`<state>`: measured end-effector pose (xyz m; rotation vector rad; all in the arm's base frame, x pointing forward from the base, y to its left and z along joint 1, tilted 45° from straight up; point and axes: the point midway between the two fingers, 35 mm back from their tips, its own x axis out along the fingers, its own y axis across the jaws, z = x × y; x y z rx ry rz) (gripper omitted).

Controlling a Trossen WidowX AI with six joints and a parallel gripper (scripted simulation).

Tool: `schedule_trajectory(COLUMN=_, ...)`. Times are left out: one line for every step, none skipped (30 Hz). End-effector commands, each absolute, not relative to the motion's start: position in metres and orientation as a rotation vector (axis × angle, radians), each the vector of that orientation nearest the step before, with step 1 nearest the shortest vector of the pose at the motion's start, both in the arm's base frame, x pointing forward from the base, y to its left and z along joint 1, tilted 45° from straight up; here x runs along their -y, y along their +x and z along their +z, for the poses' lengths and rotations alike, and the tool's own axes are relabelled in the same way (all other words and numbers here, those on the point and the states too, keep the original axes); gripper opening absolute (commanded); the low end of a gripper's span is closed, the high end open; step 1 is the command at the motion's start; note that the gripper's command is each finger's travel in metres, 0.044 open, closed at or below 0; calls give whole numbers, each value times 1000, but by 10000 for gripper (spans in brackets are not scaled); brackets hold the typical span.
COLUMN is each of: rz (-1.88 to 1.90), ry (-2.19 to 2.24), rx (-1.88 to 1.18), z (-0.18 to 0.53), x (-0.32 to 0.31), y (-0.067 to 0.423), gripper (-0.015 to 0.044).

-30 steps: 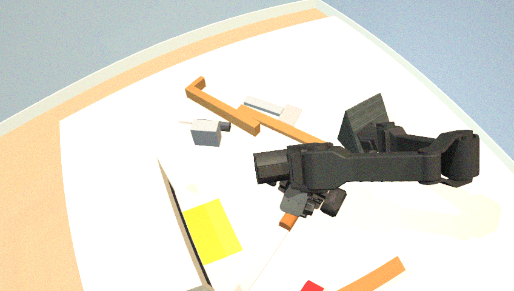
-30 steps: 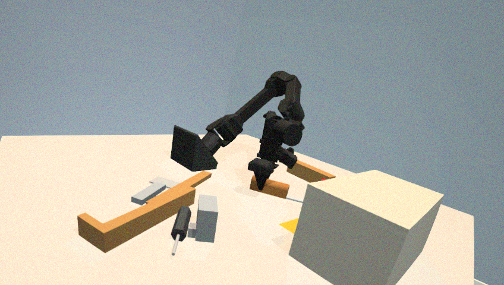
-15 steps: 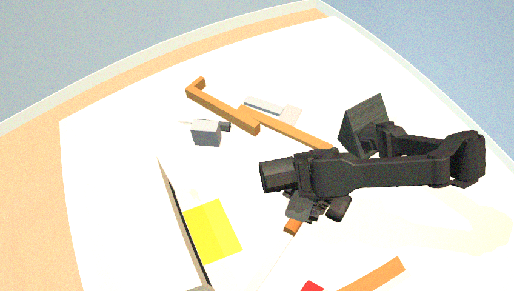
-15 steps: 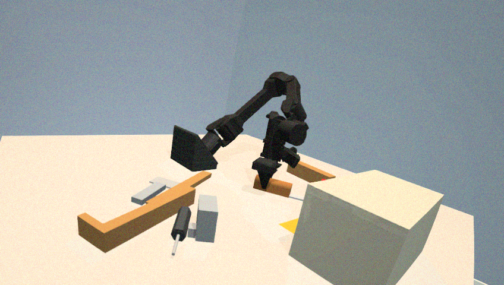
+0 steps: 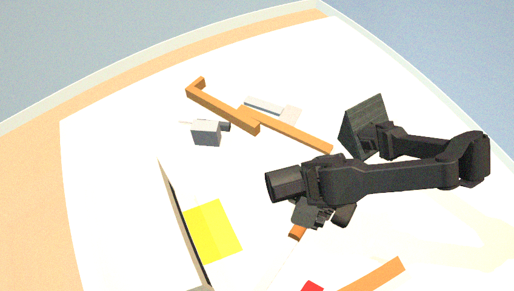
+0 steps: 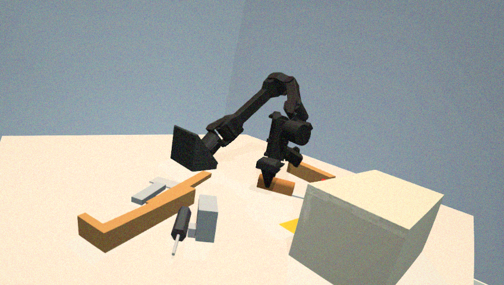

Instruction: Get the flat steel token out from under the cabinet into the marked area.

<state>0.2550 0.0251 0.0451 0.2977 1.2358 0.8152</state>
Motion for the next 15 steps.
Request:
schedule_trajectory(rz=814, ry=298, rx=-1231, z=49, x=-28, y=255, gripper=0)
schedule_trajectory(rz=814, ry=298, rx=-1231, z=50, x=-29, y=255, gripper=0)
schedule_trajectory(rz=814, ry=298, rx=-1231, z=51, x=-29, y=255, gripper=0)
schedule_trajectory(rz=814, ry=298, rx=-1231, z=52, x=-30, y=255, gripper=0)
schedule_trajectory(rz=814, ry=298, rx=-1231, z=52, x=-31, y=255, gripper=0)
schedule_trajectory(rz=814, ry=298, rx=-1231, z=53, x=-32, y=255, gripper=0)
schedule_trajectory(rz=814, ry=298, rx=-1231, z=54, x=-33, y=255, gripper=0)
schedule_trajectory(rz=814, ry=298, rx=-1231, z=55, x=-34, y=255, gripper=0)
schedule_trajectory(rz=814, ry=298, rx=-1231, z=56, x=-35, y=255, gripper=0)
schedule_trajectory(rz=814, ry=298, rx=-1231, z=57, x=-36, y=255, gripper=0)
schedule_trajectory(rz=814, ry=298, rx=-1231, z=58, x=-37, y=255, gripper=0)
schedule_trajectory(rz=815, ry=298, rx=-1231, z=59, x=-38, y=255, gripper=0)
schedule_trajectory(rz=815, ry=298, rx=-1231, z=59, x=-39, y=255, gripper=0)
schedule_trajectory(rz=815, ry=299, rx=-1231, z=60, x=-40, y=255, gripper=0)
schedule_trajectory(rz=815, ry=299, rx=-1231, z=61, x=-41, y=255, gripper=0)
